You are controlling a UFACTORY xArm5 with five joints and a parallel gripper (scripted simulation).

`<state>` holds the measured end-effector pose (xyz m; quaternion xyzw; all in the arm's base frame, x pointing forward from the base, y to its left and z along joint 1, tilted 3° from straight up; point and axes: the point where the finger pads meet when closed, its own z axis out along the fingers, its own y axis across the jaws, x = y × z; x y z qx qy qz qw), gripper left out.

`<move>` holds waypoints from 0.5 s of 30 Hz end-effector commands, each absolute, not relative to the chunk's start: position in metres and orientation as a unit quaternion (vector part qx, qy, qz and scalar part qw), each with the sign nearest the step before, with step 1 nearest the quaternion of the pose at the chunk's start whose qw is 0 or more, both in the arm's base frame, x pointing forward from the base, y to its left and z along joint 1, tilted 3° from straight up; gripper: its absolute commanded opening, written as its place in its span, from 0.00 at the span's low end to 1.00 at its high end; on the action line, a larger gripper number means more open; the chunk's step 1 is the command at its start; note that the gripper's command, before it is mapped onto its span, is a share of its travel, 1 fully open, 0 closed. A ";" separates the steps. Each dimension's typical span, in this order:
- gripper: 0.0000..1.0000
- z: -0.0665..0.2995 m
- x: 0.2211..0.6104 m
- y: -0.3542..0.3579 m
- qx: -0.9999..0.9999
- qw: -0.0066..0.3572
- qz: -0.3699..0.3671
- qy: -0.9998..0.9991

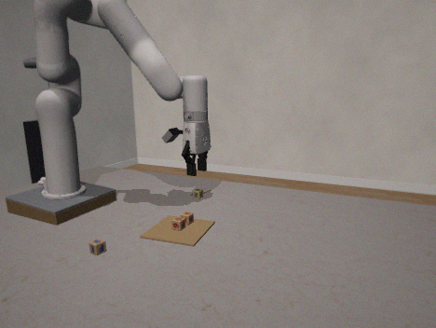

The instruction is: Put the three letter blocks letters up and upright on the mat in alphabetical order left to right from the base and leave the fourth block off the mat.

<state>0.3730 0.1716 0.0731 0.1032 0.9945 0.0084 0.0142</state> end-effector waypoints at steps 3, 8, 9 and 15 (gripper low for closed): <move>0.63 0.071 0.375 0.171 0.103 0.016 0.009 0.994; 0.63 0.066 0.375 0.171 0.103 0.016 0.009 0.994; 0.63 0.065 0.375 0.171 0.103 0.016 0.009 0.994; 0.63 0.059 0.375 0.171 0.103 0.016 0.009 0.994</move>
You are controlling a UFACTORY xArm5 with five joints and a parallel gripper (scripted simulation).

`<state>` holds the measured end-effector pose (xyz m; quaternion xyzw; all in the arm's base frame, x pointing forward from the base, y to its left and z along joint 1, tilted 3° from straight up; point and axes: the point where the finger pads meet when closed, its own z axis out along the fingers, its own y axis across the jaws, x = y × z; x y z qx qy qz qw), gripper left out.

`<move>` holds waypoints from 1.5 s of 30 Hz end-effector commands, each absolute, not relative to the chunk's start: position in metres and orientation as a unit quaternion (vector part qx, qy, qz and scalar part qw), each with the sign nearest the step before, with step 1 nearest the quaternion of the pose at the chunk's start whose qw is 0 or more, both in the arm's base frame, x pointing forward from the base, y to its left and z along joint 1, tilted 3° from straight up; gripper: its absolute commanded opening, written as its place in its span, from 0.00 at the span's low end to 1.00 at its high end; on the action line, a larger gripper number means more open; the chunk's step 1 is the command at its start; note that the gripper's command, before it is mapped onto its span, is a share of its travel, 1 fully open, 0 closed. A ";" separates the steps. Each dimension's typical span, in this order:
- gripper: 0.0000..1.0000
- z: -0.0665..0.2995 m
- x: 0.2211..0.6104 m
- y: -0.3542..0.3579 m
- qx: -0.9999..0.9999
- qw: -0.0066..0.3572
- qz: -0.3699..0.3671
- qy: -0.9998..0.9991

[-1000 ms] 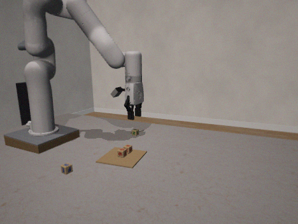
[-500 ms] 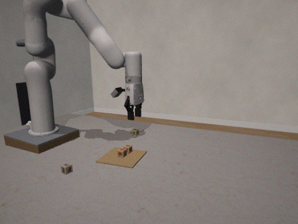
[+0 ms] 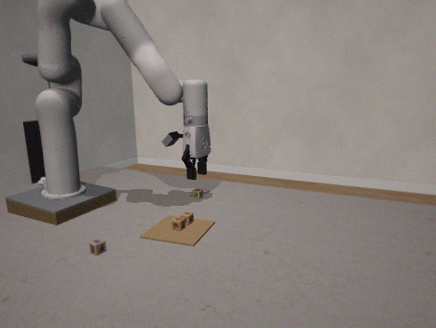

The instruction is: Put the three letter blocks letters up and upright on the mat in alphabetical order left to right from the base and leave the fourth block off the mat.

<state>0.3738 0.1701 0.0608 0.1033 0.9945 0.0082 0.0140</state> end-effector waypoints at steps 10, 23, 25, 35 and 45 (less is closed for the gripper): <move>0.63 0.044 0.376 0.171 0.103 0.016 0.009 0.994; 0.63 0.029 0.376 0.172 0.103 0.016 0.009 0.994; 0.63 0.028 0.376 0.172 0.103 0.016 0.009 0.994; 0.63 0.024 0.376 0.172 0.103 0.016 0.009 0.994; 0.63 0.024 0.376 0.172 0.103 0.016 0.009 0.994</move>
